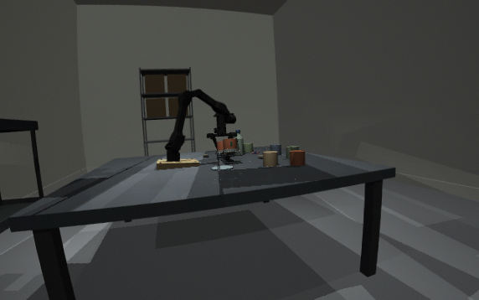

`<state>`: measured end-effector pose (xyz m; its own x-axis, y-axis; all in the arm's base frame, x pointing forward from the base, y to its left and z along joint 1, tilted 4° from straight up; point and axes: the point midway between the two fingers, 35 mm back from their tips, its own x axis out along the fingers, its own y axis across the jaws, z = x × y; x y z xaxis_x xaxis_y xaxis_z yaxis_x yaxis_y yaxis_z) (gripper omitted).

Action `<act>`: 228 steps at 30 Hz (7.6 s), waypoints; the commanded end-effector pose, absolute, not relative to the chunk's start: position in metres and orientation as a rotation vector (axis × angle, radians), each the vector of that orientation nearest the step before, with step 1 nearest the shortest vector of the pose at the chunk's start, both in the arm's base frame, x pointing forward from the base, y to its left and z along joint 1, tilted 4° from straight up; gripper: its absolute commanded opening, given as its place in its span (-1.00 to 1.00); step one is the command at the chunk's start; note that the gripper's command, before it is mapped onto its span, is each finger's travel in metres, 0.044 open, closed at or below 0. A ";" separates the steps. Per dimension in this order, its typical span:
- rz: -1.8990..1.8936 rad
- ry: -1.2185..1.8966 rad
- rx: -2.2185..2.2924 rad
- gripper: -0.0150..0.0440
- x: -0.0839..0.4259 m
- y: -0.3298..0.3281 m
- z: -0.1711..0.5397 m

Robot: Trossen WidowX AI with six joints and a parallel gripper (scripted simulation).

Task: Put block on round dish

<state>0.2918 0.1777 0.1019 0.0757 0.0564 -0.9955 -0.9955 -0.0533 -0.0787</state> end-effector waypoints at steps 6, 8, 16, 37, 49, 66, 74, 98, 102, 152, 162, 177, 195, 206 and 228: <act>1.218 1.074 -1.247 -0.49 0.294 0.179 0.116; 1.218 1.074 -1.247 -0.49 0.294 0.179 0.119; 1.218 1.074 -1.247 -0.49 0.295 0.179 0.129; 1.218 1.074 -1.247 -0.49 0.294 0.178 0.157; 1.218 1.074 -1.247 -0.49 0.292 0.177 0.172; 1.218 1.074 -1.247 -0.49 0.288 0.174 0.194; 1.218 1.074 -1.247 -0.49 0.286 0.173 0.204; 1.215 1.088 -1.245 -0.49 0.281 0.170 0.215; 1.215 1.088 -1.245 -0.49 0.281 0.170 0.215; 1.217 1.085 -1.244 -0.49 0.266 0.195 0.196; 1.220 1.083 -1.242 -0.49 0.244 0.221 0.172; 1.225 1.078 -1.239 -0.49 0.203 0.253 0.136; 1.228 1.075 -1.238 -0.49 0.185 0.265 0.091; 1.228 1.075 -1.238 -0.49 0.186 0.265 0.077; 1.233 1.063 -1.234 0.49 0.188 0.268 0.068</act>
<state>0.1878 0.2687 0.0676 0.0772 0.0820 -0.9936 -0.9947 -0.0611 -0.0823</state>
